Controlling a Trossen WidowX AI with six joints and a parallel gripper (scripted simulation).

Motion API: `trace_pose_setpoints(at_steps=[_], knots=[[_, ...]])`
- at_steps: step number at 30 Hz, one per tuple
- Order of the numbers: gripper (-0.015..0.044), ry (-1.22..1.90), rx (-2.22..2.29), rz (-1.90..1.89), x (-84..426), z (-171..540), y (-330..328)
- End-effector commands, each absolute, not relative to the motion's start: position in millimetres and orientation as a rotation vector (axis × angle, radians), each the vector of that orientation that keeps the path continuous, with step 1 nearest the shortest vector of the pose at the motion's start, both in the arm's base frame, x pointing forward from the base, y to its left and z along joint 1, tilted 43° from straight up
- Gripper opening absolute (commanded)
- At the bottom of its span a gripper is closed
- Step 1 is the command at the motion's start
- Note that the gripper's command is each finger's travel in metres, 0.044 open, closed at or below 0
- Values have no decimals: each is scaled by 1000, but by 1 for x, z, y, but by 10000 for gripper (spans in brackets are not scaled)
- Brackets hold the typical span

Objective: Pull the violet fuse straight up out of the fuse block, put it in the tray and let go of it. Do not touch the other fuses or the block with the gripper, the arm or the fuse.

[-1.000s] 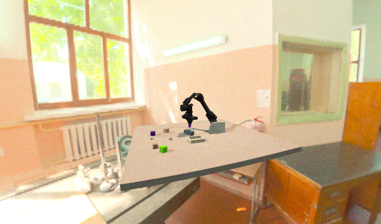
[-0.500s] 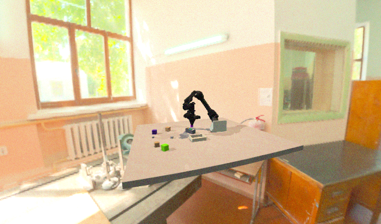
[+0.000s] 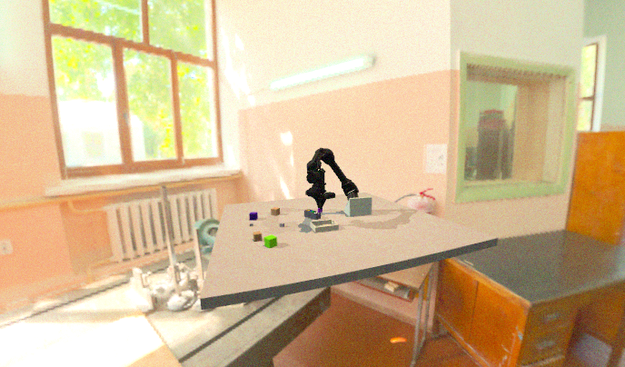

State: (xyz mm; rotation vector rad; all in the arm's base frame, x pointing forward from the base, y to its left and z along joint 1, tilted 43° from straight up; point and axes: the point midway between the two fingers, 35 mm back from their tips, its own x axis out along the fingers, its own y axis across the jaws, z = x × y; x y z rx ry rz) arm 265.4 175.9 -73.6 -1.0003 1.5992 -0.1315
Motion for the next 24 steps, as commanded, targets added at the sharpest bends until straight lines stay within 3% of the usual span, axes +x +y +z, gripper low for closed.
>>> trace_pose_setpoints(at_steps=[1,24], knots=[[0,1607,-1005,-138,257,-91,188],[0,1607,-1007,-142,254,-121,180]])
